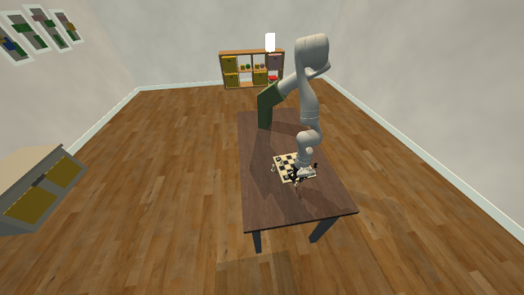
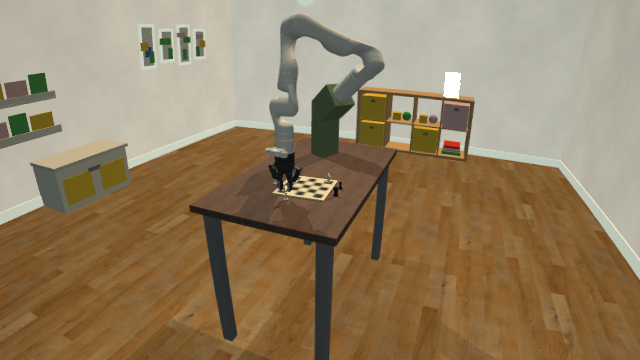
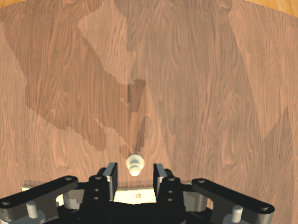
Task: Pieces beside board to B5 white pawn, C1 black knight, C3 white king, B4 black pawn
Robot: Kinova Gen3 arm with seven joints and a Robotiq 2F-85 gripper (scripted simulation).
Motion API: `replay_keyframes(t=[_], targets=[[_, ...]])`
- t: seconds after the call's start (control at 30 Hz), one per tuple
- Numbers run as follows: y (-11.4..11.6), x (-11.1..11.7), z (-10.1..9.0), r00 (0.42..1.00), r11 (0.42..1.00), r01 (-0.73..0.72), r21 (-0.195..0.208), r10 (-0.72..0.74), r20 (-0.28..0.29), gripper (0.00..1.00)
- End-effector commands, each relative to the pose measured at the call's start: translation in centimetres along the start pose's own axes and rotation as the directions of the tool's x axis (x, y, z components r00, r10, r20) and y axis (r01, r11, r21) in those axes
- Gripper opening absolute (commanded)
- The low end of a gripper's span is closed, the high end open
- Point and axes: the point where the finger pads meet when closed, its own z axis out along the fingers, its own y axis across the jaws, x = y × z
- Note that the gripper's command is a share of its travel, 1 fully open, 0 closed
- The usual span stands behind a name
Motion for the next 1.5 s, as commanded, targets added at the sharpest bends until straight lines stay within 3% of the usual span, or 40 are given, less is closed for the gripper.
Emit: replay_keyframes(t=[0.0, 0.53, 1.47], targets=[[0.2, 0.0, 0.8, 1.0, 1.0, 0.005, -0.003, -0.005, -0.001, 0.34], [0.2, 0.0, 3.0, 1.0, 1.0, 0.005, -0.002, -0.005, -0.001, 0.34], [0.2, 0.0, 3.0, 1.0, 1.0, 0.005, -0.002, -0.005, -0.001, 0.34]])
